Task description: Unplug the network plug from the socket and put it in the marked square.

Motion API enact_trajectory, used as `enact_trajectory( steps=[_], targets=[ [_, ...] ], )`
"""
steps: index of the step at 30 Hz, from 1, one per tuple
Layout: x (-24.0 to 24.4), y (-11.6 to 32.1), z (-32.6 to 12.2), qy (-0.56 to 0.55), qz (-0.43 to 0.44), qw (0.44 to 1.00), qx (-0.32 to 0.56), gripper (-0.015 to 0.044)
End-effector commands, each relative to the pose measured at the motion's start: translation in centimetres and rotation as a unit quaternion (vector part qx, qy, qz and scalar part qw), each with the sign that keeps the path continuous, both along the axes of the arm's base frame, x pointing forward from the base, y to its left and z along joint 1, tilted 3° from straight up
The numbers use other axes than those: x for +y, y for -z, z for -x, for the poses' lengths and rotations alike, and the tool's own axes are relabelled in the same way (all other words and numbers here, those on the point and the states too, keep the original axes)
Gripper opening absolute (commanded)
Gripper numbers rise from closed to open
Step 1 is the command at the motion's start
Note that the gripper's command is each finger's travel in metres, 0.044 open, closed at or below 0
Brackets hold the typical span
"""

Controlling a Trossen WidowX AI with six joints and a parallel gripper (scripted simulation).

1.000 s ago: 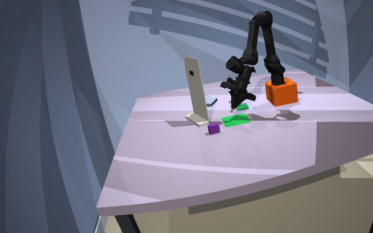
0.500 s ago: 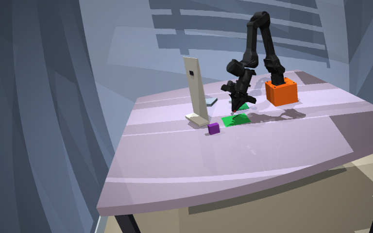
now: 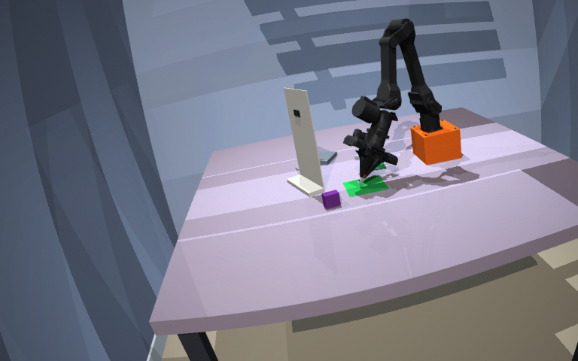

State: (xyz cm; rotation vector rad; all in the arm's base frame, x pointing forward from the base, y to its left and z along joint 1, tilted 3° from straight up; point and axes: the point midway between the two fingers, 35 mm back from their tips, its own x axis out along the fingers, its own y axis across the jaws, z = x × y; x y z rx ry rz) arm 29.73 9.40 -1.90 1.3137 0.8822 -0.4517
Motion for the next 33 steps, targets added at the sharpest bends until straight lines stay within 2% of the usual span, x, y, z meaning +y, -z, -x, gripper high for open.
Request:
enact_trajectory(
  steps=[1,22,28,33],
  targets=[
    [-0.08,0.39,0.07,-0.001,0.002,1.000,0.000,0.0000],
    [-0.01,1.06,0.09,0.000,0.000,1.000,0.001,0.0000],
    [-0.01,1.06,0.09,0.000,0.000,1.000,0.001,0.0156],
    [-0.01,1.05,0.10,0.000,0.000,1.000,0.001,0.0156]
  ],
)
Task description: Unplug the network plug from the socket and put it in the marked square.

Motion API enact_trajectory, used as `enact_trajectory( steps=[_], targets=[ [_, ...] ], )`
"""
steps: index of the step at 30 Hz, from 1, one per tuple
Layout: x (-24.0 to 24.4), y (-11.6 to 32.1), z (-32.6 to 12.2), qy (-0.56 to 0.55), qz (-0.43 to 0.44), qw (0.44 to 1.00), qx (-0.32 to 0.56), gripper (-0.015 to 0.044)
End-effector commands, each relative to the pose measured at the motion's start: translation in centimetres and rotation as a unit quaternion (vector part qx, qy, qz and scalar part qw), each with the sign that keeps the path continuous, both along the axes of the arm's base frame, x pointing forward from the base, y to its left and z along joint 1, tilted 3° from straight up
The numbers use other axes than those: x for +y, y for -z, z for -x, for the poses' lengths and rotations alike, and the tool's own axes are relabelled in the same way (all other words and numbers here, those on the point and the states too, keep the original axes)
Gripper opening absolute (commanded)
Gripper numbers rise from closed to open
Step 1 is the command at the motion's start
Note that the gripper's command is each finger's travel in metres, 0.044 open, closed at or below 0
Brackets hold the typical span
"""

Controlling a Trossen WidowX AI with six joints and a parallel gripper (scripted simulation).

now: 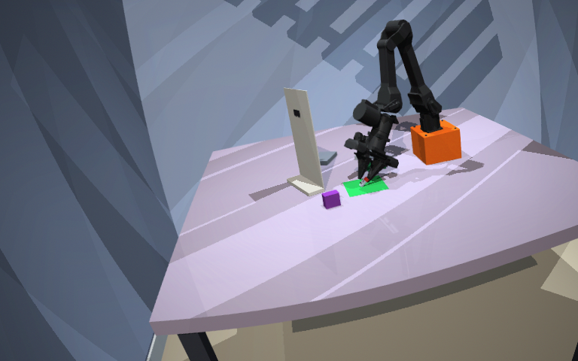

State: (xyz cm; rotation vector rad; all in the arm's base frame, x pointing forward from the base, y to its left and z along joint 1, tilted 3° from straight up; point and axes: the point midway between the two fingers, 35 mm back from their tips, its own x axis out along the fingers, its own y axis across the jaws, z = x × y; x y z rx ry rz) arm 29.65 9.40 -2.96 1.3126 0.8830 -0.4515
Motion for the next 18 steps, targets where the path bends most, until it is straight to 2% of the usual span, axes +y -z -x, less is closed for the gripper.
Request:
enact_trajectory(
  steps=[1,18],
  targets=[
    [0.0,0.0,0.0,0.000,0.000,1.000,0.000,0.0156],
    [-0.2,-1.1,0.7,0.000,0.001,1.000,0.000,0.0156]
  ],
)
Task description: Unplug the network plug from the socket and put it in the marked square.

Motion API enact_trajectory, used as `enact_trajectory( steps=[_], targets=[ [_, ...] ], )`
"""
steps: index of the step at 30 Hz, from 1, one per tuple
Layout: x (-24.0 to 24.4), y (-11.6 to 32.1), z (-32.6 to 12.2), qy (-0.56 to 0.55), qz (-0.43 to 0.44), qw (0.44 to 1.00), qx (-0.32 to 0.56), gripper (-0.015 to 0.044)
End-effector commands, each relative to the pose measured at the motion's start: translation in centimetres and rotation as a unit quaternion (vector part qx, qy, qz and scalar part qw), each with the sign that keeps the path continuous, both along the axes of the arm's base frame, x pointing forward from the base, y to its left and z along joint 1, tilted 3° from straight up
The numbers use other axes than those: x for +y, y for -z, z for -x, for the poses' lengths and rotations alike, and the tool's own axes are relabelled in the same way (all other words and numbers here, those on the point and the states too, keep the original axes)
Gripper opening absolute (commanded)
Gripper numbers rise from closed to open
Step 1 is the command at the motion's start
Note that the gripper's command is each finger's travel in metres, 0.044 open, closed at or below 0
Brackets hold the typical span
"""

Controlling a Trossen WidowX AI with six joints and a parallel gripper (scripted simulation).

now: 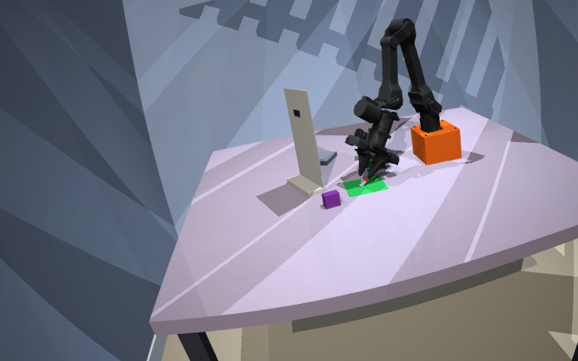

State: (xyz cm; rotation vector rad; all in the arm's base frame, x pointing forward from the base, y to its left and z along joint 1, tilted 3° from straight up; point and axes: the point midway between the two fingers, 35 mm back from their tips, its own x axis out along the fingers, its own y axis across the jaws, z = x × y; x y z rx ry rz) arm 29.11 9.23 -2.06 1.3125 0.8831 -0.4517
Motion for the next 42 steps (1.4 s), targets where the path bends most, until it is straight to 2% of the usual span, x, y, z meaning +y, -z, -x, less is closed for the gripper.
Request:
enact_trajectory(
  steps=[1,42],
  targets=[
    [-0.1,-0.2,0.2,0.000,0.001,1.000,0.000,0.0156],
    [-0.2,-3.5,0.7,0.000,0.002,1.000,0.000,0.0156]
  ],
)
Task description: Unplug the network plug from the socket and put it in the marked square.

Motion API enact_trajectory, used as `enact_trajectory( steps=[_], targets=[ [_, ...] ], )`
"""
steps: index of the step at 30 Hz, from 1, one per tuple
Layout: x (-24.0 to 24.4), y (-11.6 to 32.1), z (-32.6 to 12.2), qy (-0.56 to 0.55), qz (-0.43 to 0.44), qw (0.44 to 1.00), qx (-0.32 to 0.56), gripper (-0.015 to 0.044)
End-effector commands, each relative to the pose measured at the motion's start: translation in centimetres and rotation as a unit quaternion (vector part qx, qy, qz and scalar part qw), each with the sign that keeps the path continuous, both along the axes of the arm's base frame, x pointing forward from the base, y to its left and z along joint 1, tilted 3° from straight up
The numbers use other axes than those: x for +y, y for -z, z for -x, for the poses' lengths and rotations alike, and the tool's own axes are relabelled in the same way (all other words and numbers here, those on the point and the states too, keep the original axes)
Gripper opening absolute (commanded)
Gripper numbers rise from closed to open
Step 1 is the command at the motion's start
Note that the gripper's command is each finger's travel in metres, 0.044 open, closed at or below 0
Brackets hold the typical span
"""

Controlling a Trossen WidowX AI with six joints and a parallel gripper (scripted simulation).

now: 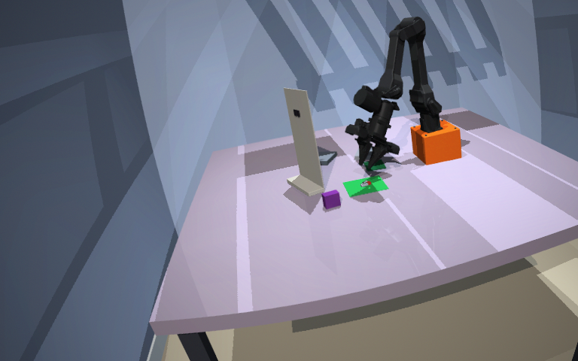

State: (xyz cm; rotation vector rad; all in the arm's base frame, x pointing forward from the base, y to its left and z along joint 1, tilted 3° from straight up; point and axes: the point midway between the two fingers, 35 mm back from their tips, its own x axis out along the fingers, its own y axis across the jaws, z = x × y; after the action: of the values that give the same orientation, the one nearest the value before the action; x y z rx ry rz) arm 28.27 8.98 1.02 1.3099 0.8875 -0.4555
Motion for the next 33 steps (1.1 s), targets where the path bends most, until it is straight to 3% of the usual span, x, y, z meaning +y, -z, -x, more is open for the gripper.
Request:
enact_trajectory(
  steps=[1,33],
  targets=[
    [0.0,-0.6,-0.2,0.000,0.001,1.000,-0.003,0.0156],
    [-0.1,-4.0,0.3,0.000,0.001,1.000,-0.003,0.0156]
  ],
)
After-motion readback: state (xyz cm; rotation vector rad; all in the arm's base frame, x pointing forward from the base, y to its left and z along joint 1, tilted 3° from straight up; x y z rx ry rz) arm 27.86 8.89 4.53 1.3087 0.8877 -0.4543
